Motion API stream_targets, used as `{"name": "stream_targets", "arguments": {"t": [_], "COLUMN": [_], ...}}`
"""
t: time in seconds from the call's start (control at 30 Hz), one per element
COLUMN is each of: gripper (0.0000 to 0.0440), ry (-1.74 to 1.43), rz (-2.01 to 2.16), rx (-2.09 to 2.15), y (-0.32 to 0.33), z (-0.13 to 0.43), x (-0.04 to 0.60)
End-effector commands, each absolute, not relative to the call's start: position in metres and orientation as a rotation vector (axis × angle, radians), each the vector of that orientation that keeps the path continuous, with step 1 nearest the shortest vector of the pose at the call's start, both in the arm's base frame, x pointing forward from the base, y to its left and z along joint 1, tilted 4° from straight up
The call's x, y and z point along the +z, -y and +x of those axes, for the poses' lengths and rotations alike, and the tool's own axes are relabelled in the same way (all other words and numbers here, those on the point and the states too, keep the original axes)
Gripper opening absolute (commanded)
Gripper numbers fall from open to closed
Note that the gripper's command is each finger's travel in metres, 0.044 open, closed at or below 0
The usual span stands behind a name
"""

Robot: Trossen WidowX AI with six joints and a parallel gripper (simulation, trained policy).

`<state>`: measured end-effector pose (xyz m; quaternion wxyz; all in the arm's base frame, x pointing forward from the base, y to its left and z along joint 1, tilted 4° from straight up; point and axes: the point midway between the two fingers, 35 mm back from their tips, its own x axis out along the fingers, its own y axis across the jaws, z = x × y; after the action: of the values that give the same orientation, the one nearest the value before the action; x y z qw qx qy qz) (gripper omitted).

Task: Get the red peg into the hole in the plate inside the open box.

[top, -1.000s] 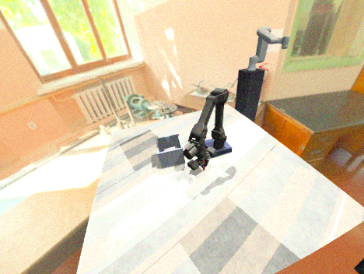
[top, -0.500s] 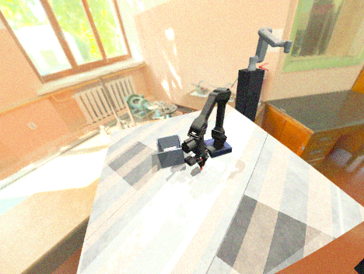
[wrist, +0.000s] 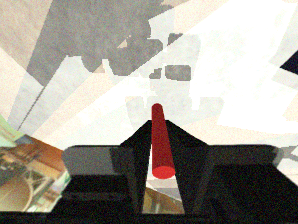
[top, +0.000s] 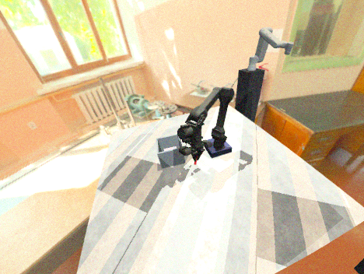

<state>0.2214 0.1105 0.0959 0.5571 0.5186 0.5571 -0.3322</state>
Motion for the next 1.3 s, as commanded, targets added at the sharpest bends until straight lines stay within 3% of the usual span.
{"name": "stream_targets", "arguments": {"t": [0.0, 0.5, 1.27], "gripper": [0.0000, 0.0000, 0.0000], "ry": [-1.272, -1.136, -1.101], "rz": [1.229, 1.196, 1.141], "rx": [-0.745, -0.746, -0.892], "y": [-0.104, -0.056, 0.013], "z": [0.229, 0.249, 0.264], "x": [0.115, 0.167, 0.168]}}
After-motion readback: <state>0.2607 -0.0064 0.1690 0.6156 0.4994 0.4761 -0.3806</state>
